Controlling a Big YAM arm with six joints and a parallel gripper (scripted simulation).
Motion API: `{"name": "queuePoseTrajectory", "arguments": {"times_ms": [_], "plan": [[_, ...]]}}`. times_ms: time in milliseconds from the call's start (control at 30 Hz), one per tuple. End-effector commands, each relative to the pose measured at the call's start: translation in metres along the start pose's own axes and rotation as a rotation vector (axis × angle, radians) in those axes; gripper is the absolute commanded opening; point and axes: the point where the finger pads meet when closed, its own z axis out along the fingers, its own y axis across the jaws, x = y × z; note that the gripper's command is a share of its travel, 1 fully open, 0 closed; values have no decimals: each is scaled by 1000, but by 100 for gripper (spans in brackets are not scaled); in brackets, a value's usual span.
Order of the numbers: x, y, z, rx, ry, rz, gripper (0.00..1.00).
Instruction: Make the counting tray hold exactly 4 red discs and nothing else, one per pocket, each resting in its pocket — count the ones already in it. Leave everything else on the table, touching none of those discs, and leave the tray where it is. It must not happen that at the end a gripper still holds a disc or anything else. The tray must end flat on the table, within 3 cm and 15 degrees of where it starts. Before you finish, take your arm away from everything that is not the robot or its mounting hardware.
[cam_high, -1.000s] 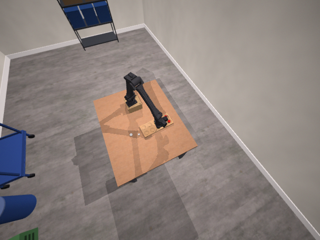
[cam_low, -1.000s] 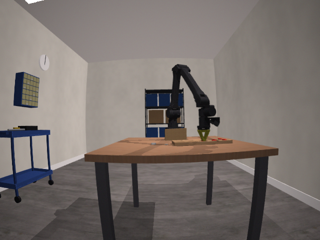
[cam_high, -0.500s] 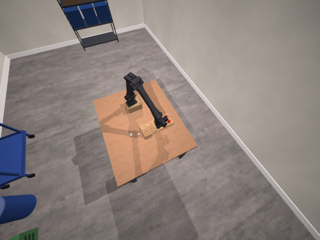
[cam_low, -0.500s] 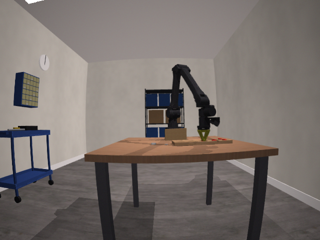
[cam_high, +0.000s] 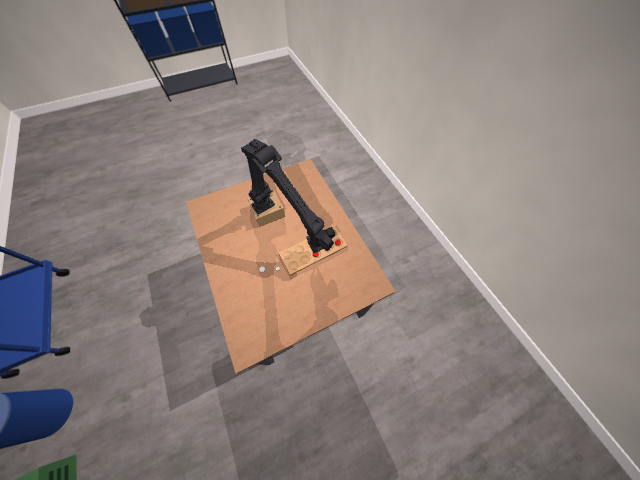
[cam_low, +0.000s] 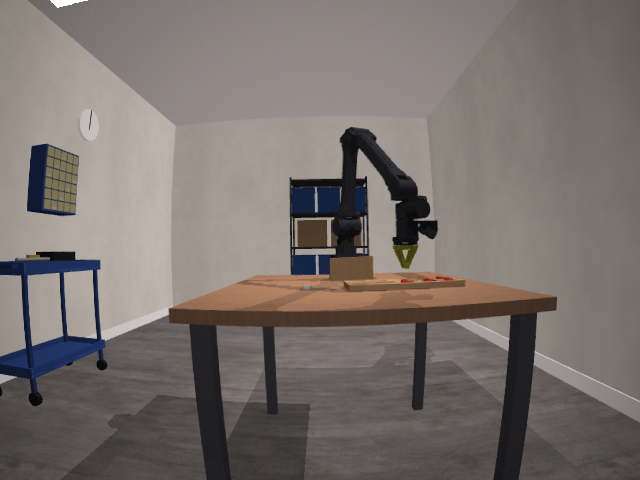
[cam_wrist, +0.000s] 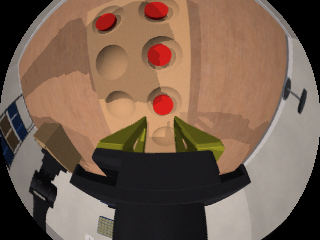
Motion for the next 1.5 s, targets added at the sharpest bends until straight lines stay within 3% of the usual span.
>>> {"name": "queuePoseTrajectory", "arguments": {"times_ms": [0, 67, 133, 167, 200, 233, 433, 1467], "plan": [[-16, -30, -62, 77, -32, 8, 36], [-16, -28, -82, 78, -32, 6, 36], [-16, -28, -86, 78, -32, 6, 36], [-15, -26, -76, 59, -24, 6, 44], [-6, -5, -53, -1, 2, 6, 44], [-5, -3, -52, -5, 3, 5, 44], [-8, -10, -57, 10, -3, 5, 44], [-8, -10, -57, 10, -3, 5, 44]]}}
